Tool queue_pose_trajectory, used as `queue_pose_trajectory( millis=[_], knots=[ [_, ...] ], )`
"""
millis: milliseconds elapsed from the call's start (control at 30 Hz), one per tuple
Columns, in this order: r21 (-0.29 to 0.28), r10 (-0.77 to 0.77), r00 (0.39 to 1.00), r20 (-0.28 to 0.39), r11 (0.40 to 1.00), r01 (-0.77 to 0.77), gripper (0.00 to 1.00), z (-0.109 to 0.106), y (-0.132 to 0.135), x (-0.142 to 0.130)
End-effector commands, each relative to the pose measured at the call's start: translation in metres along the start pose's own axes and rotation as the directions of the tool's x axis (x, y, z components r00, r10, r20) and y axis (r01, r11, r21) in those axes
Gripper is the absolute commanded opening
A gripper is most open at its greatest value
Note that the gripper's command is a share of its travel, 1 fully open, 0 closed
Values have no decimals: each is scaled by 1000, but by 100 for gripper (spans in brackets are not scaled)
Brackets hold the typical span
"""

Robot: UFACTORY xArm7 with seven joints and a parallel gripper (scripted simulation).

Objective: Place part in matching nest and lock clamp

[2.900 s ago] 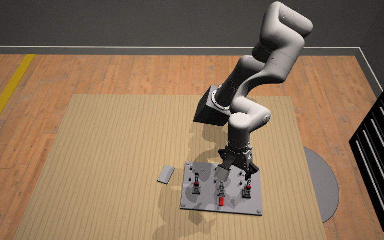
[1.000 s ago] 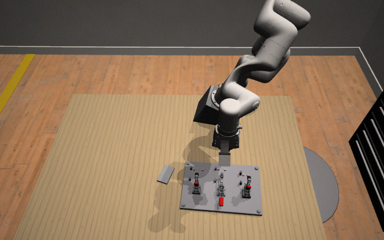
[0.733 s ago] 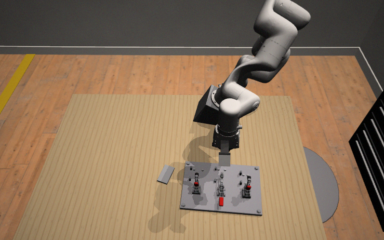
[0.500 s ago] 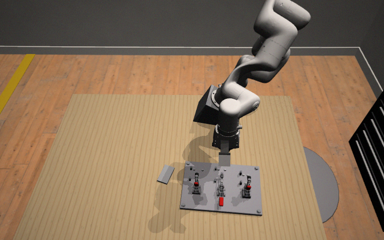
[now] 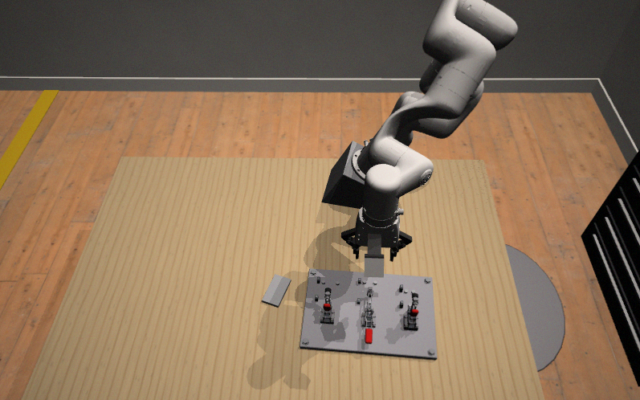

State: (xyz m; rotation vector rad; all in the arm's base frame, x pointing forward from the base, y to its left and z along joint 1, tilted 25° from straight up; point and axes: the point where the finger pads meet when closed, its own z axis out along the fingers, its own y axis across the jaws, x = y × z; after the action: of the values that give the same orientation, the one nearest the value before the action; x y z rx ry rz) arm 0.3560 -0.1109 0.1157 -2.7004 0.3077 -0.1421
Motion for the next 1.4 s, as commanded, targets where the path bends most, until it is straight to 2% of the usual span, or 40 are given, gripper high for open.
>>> queue_pose_trajectory(
  millis=[0,733,767,1367],
  knots=[
    [-1,0,1000,-4,1000,0,100,-1,0,1],
    [-1,0,1000,-4,1000,0,100,-1,0,1],
    [-1,0,1000,-4,1000,0,47,-1,0,1],
    [-1,0,1000,-4,1000,0,47,-1,0,1]
  ],
)
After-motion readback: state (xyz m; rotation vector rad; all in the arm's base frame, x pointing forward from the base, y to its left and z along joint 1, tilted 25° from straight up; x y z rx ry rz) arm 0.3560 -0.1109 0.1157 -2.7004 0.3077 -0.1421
